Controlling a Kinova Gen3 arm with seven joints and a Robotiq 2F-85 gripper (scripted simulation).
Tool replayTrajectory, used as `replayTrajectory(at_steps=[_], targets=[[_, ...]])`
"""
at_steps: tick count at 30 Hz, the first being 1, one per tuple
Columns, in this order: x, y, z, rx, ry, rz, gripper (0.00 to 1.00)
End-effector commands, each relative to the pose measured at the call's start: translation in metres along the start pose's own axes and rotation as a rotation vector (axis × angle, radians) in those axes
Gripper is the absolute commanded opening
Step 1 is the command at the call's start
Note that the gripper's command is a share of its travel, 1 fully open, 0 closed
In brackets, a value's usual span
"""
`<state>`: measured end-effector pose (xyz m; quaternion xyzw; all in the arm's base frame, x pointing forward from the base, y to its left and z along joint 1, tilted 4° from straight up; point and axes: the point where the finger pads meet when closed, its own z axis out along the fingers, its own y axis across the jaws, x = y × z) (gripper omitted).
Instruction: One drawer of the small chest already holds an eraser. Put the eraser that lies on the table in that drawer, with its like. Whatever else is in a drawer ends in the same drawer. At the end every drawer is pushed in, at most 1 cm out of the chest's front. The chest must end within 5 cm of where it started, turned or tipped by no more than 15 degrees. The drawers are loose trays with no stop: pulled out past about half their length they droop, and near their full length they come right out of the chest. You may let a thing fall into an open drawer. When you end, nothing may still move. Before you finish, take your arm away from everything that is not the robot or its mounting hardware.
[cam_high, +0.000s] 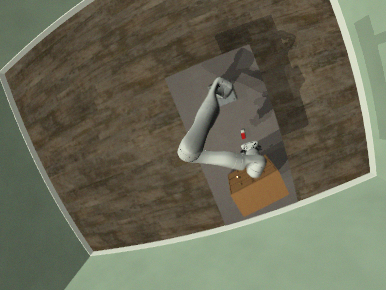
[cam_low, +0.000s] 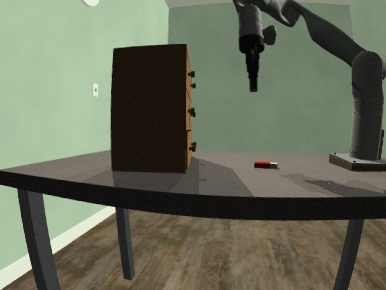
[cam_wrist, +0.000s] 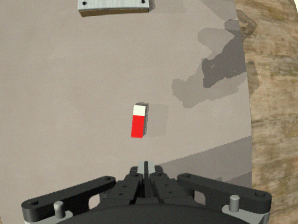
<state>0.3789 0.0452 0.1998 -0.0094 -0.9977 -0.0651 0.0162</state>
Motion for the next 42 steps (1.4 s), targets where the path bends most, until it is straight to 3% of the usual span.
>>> replayTrajectory(at_steps=[1, 19, 42], targets=[[0.0007, 0.0023, -0.0014, 0.008, -0.001, -0.03, 0.0], [0.0042, 0.0018, -0.0059, 0.051, -0.001, -0.164, 0.0], [0.0054, 0.0017, -0.0074, 0.065, -0.001, -0.21, 0.0]])
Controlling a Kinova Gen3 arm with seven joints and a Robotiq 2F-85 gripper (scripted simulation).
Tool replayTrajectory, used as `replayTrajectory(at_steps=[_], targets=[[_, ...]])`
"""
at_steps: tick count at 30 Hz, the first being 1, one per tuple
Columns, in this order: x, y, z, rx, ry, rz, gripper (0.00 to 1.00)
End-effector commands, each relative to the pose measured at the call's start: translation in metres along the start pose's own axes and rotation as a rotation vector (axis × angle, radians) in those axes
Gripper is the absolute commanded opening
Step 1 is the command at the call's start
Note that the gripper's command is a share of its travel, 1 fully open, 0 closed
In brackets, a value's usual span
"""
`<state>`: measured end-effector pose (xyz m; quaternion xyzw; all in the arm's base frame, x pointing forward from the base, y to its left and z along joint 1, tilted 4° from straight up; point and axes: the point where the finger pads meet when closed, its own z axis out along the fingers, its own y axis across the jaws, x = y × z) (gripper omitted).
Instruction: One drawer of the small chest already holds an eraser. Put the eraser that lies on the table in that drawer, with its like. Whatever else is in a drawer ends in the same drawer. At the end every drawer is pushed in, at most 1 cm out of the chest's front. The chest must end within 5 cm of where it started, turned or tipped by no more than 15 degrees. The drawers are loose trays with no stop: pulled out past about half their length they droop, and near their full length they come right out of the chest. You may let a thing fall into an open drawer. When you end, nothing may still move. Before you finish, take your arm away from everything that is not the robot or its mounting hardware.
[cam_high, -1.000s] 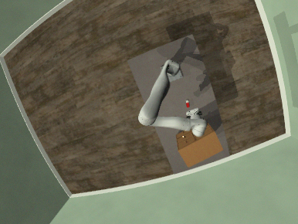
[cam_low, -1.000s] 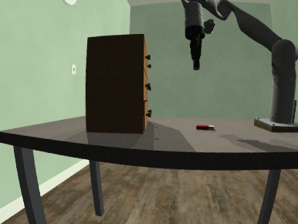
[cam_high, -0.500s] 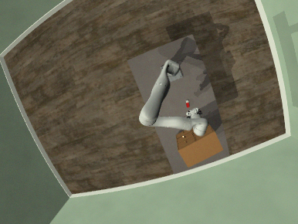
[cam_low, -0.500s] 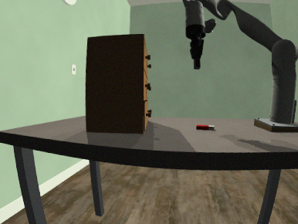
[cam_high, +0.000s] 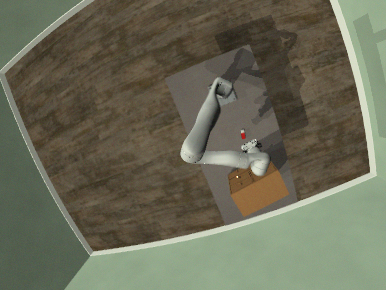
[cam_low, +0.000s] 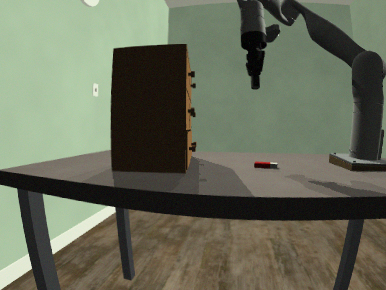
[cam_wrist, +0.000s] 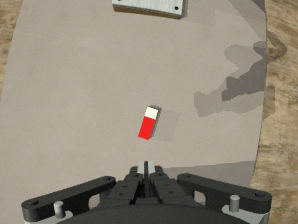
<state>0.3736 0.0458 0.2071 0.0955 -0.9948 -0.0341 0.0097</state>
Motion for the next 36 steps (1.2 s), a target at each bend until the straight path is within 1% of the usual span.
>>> replayTrajectory(at_steps=[1, 30, 33, 36], targets=[[0.0, 0.0, -0.001, 0.001, -0.001, -0.001, 0.0], [0.0, 0.0, -0.001, 0.001, -0.001, -0.002, 0.0], [0.0, -0.005, -0.002, 0.001, -0.001, -0.002, 0.0], [0.002, -0.019, -0.006, 0.001, -0.001, -0.002, 0.0]])
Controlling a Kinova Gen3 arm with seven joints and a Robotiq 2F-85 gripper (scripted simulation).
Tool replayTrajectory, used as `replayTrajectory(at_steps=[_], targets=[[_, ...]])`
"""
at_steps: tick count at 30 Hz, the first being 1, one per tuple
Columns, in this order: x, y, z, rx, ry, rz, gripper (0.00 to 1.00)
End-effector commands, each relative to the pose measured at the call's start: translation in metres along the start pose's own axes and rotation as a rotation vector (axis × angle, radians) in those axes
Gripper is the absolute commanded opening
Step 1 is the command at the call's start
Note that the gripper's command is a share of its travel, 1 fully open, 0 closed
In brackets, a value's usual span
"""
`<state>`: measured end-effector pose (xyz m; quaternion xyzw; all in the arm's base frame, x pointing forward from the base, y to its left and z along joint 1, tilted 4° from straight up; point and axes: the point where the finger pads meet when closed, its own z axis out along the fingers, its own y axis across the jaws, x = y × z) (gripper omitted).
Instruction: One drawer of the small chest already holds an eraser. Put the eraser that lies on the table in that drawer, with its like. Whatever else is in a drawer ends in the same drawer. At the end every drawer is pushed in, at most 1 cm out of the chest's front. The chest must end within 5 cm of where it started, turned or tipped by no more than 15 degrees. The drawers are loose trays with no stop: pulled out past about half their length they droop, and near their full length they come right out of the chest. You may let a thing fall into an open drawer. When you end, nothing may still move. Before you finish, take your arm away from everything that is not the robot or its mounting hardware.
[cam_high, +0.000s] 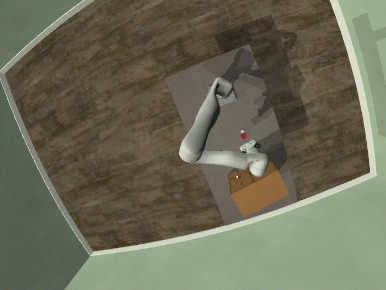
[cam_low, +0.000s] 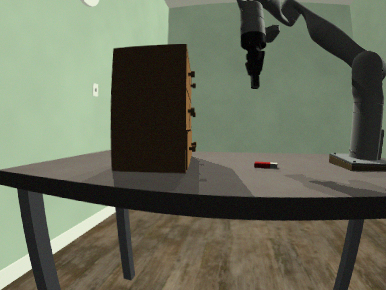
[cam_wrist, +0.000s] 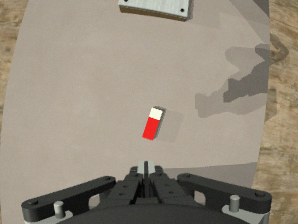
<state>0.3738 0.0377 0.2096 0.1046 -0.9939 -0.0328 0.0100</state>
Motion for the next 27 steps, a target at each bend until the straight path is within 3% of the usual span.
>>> replayTrajectory(at_steps=[1, 9, 11, 17, 21, 27], targets=[[0.001, -0.017, -0.004, -0.002, -0.003, 0.017, 0.0], [0.009, -0.09, -0.023, -0.002, -0.003, 0.017, 0.0], [0.009, -0.09, -0.023, -0.002, -0.003, 0.017, 0.0], [0.014, -0.137, -0.035, -0.002, -0.003, 0.017, 0.0], [0.016, -0.149, -0.038, -0.002, -0.003, 0.017, 0.0], [0.016, -0.151, -0.039, -0.002, -0.003, 0.017, 0.0]])
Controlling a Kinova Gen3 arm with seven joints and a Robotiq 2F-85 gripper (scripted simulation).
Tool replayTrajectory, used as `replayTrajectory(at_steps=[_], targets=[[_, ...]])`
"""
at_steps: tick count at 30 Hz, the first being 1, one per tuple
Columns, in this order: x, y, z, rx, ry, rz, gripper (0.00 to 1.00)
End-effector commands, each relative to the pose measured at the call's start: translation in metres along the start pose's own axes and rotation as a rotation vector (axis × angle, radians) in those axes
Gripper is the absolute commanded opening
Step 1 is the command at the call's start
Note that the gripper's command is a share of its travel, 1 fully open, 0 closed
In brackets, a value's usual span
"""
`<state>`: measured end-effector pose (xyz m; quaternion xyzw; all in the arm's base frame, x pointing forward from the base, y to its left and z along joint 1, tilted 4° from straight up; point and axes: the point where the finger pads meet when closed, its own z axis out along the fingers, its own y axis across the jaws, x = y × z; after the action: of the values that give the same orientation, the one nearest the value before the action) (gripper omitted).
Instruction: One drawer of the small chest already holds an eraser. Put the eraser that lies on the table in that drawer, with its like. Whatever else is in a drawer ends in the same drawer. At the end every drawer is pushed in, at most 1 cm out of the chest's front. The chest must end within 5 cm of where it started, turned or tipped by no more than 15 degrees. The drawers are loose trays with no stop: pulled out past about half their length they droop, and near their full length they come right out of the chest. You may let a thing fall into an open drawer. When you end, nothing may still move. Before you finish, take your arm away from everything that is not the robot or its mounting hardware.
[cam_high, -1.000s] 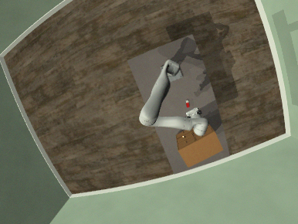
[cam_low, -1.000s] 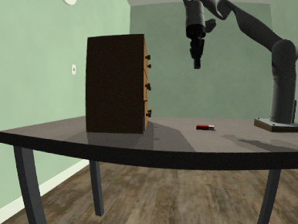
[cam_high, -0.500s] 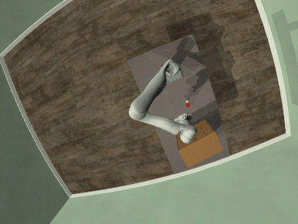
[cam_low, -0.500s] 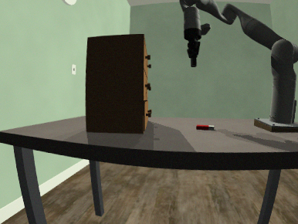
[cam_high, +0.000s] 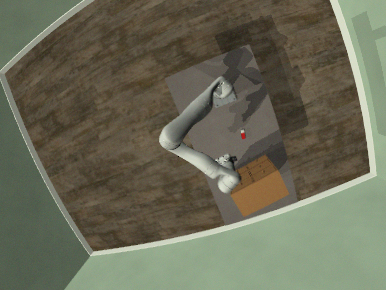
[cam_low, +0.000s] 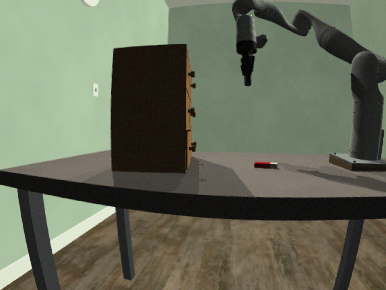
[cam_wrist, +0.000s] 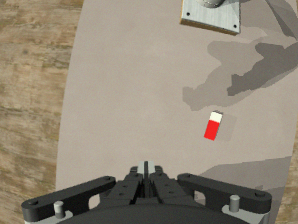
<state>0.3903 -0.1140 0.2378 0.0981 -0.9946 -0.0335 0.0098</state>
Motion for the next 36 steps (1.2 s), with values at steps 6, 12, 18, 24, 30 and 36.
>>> replayTrajectory(at_steps=[6, 12, 18, 24, 30, 36], targets=[[0.0, -0.001, 0.0, 0.0, -0.005, 0.004, 0.0], [-0.001, -0.001, 0.001, 0.0, -0.021, 0.004, 0.0], [-0.003, -0.001, 0.003, 0.0, -0.044, 0.004, 0.0], [-0.007, -0.001, 0.008, 0.0, -0.096, 0.004, 0.0], [-0.013, -0.001, 0.016, 0.0, -0.173, 0.004, 0.0], [-0.018, -0.001, 0.022, 0.0, -0.236, 0.004, 0.0]])
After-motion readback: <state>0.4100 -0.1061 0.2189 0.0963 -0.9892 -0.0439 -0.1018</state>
